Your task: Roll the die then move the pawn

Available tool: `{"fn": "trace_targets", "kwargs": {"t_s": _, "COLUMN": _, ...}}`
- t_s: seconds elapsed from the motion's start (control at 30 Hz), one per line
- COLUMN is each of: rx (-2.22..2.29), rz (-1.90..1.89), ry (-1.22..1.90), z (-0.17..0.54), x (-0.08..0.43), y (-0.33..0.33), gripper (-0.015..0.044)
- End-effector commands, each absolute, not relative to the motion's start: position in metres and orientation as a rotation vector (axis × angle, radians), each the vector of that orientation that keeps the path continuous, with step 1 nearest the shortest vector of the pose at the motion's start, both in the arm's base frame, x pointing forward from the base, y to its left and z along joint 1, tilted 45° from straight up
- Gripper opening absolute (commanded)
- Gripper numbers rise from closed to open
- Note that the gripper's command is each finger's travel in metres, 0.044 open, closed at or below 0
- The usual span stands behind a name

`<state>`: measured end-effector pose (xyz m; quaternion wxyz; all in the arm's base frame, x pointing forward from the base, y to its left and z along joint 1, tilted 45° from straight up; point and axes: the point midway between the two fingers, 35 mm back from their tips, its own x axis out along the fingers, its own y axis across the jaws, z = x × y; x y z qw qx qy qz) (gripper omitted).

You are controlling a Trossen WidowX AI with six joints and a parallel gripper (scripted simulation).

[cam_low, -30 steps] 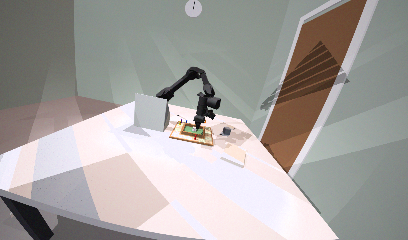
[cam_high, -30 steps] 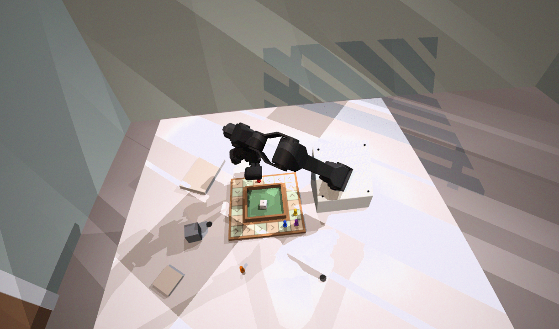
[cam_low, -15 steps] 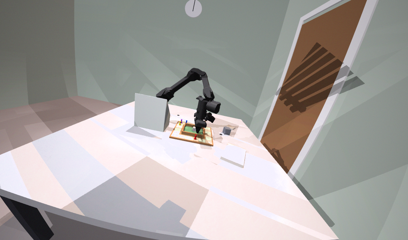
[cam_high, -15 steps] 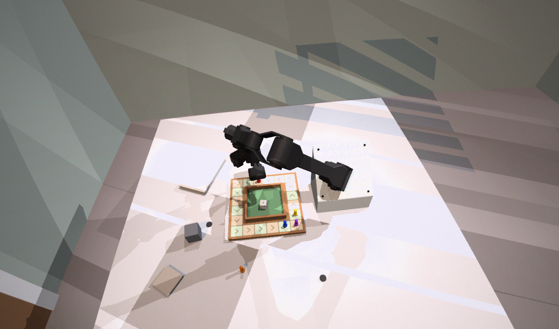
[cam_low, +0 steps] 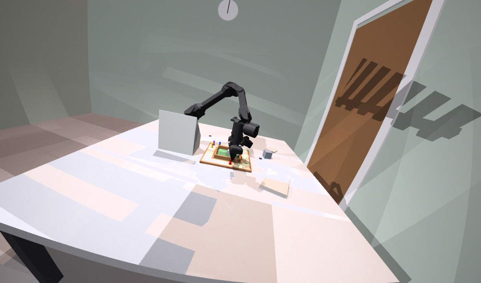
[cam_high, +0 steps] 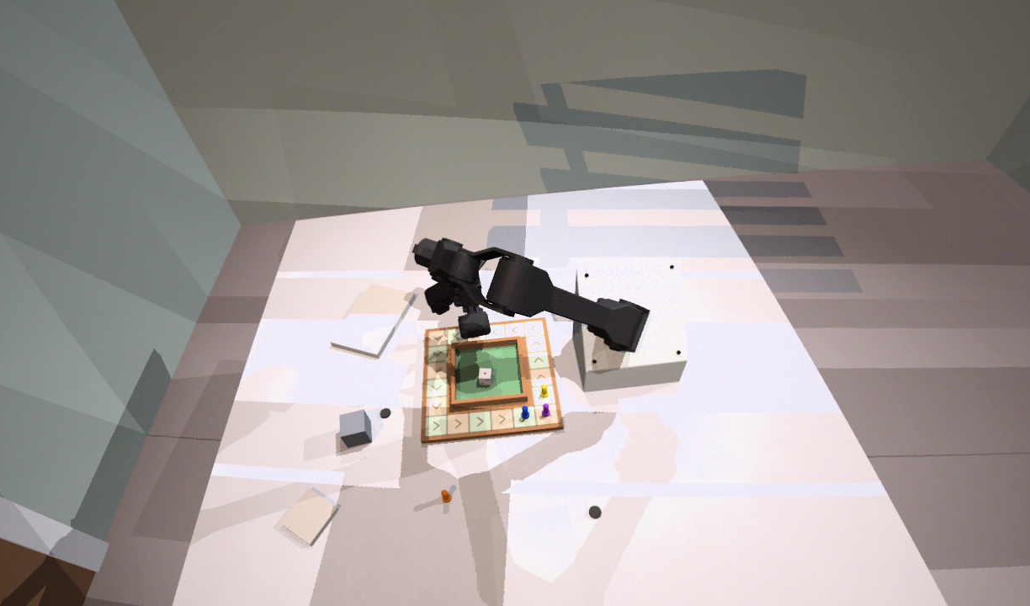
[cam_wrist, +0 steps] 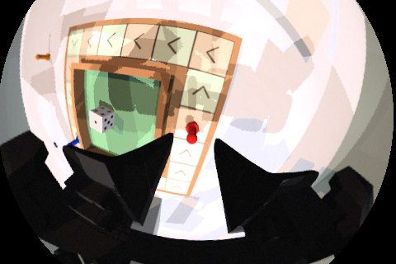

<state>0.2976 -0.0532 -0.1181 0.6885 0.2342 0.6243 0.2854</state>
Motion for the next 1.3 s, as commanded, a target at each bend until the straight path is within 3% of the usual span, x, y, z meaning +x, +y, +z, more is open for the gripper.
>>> {"fn": "trace_targets", "kwargs": {"t_s": 0.0, "rx": 0.543, "rz": 0.642, "ry": 1.407, "z": -0.125, "x": 0.295, "y": -0.046, "gripper": 0.02}}
{"fn": "trace_targets", "kwargs": {"t_s": 0.43, "rx": 0.544, "rz": 0.644, "ry": 1.407, "z": -0.137, "x": 0.295, "y": -0.033, "gripper": 0.02}}
{"fn": "trace_targets", "kwargs": {"t_s": 0.6, "rx": 0.544, "rz": 0.644, "ry": 1.407, "z": -0.137, "x": 0.295, "y": -0.033, "gripper": 0.0069}}
{"fn": "trace_targets", "kwargs": {"t_s": 0.9, "rx": 0.544, "rz": 0.644, "ry": 1.407, "z": -0.137, "x": 0.295, "y": -0.033, "gripper": 0.0}}
{"fn": "trace_targets", "kwargs": {"t_s": 1.27, "rx": 0.538, "rz": 0.636, "ry": 1.409, "z": -0.085, "x": 0.298, "y": -0.086, "gripper": 0.0}}
